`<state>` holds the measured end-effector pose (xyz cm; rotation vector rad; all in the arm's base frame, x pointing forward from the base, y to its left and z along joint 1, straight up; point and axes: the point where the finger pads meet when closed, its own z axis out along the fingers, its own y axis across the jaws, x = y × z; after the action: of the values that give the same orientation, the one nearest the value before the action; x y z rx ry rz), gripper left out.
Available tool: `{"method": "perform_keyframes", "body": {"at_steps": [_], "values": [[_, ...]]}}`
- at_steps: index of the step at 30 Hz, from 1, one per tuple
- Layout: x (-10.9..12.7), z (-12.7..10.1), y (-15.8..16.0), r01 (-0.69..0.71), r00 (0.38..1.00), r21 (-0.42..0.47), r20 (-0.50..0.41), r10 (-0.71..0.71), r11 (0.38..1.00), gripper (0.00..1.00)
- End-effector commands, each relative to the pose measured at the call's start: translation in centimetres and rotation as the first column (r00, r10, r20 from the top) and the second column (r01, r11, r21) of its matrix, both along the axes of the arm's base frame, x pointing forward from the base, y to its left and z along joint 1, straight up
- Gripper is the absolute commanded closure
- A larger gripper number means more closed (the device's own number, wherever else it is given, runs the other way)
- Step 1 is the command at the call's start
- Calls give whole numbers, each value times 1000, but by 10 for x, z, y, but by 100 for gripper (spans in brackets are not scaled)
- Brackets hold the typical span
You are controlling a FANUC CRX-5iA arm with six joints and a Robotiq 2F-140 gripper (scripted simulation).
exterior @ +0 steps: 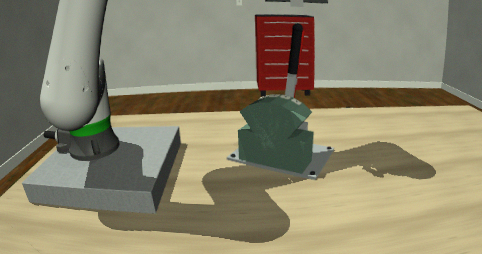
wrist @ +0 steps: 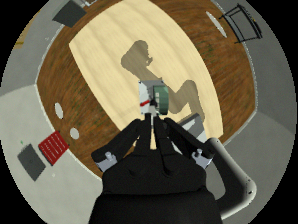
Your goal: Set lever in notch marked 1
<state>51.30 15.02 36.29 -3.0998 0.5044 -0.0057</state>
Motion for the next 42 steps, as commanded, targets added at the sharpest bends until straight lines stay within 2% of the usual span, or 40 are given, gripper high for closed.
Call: {"method": "perform_keyframes", "body": {"at_steps": [1,20,21,42], "values": [[0,0,0,0,1000,0,0,0,1000,100],[0,0,0,0,1000,0,0,0,1000,100],[0,0,0,0,1000,0,0,0,1000,43],[0,0,0,0,1000,0,0,0,1000,43]]}}
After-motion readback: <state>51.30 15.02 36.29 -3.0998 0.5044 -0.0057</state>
